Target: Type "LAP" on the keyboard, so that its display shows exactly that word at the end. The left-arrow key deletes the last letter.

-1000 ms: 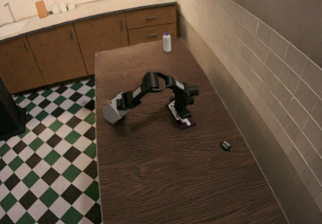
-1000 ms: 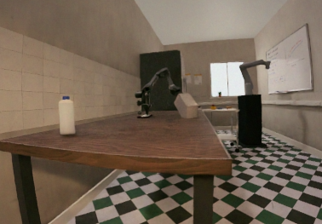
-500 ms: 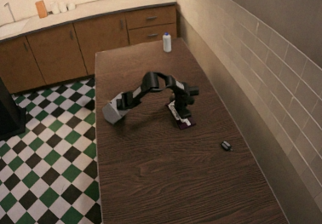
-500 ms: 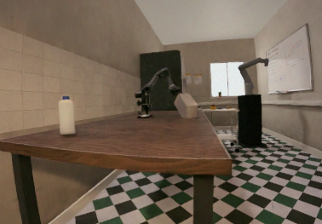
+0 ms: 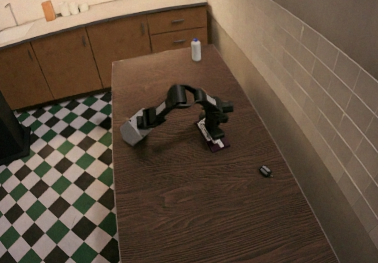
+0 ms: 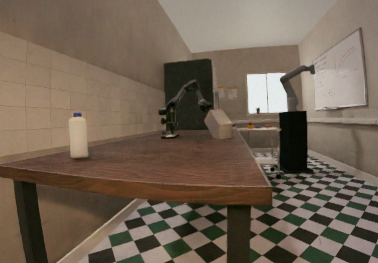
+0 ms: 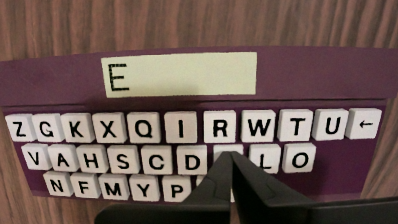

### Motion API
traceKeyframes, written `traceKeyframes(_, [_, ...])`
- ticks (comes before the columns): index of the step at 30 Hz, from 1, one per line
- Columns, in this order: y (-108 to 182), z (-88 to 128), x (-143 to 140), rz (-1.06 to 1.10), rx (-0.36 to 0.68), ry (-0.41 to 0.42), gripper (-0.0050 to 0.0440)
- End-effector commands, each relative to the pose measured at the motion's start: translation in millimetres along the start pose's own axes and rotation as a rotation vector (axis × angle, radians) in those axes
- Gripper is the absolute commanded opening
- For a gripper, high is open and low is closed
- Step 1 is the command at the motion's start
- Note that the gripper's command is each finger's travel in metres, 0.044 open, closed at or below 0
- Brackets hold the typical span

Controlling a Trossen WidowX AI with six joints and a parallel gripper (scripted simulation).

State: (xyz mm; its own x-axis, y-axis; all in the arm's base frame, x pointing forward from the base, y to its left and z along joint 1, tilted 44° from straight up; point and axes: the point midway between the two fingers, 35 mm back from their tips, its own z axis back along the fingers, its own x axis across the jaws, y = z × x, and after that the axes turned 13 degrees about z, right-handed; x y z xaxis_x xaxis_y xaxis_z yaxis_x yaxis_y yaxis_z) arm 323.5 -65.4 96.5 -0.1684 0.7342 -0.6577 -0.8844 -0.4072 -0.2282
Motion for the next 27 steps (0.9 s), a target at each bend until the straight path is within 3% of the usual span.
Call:
traceKeyframes(1, [-0.6, 1.2, -2.9, -0.007, -0.007, 0.003, -0.0050])
traceKeyframes(6, [-2.2, 2.1, -3.2, -0.009, -0.011, 0.005, -0.0050])
traceKeyframes(12, [-4.9, 40.8, -6.5, -0.021, -0.024, 0.011, -0.0050])
traceKeyframes(19, [-4.9, 40.8, -6.5, -0.021, -0.024, 0.011, -0.0050])
traceKeyframes(22, [-8.1, 40.6, -20.5, -0.023, -0.032, 0.009, -0.0050])
traceKeyframes(27, [-7.1, 41.9, -76.5, -0.019, -0.027, 0.013, -0.0050])
